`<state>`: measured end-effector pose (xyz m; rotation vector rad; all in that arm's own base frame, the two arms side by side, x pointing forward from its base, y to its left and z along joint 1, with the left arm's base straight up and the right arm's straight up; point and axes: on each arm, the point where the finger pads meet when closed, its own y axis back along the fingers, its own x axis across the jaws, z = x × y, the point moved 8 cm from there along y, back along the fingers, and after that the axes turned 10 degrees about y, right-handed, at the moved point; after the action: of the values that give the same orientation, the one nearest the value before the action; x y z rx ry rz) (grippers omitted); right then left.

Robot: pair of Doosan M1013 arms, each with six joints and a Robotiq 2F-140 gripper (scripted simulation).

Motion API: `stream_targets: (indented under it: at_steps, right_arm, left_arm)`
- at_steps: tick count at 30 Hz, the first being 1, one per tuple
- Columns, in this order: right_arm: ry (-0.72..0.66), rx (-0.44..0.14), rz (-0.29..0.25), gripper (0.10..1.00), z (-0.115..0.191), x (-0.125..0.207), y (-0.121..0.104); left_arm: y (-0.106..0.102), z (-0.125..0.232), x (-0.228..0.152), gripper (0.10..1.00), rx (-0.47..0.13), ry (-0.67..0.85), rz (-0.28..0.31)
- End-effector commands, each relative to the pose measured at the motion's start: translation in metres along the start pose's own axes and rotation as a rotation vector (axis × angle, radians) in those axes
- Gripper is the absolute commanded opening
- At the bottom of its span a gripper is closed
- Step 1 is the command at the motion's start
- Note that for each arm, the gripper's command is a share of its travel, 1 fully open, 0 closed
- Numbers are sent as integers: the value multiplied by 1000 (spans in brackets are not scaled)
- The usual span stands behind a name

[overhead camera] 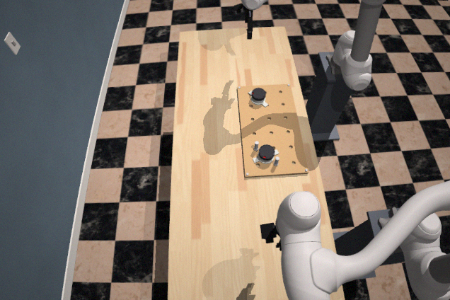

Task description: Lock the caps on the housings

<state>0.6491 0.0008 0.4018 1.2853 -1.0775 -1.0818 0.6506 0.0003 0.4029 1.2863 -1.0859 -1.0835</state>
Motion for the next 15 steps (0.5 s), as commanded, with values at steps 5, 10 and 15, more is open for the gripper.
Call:
stream_targets:
  at_steps: [5,10,15]
  right_arm:
    - [0,1,0,1000,0,0,1]
    - [0,1,0,1000,0,0,1]
    - [0,1,0,1000,0,0,1]
  left_arm:
    - [1,0,0,695,2,2,-1]
    - [1,0,0,695,2,2,-1]
    - [0,1,3,695,2,18,-1]
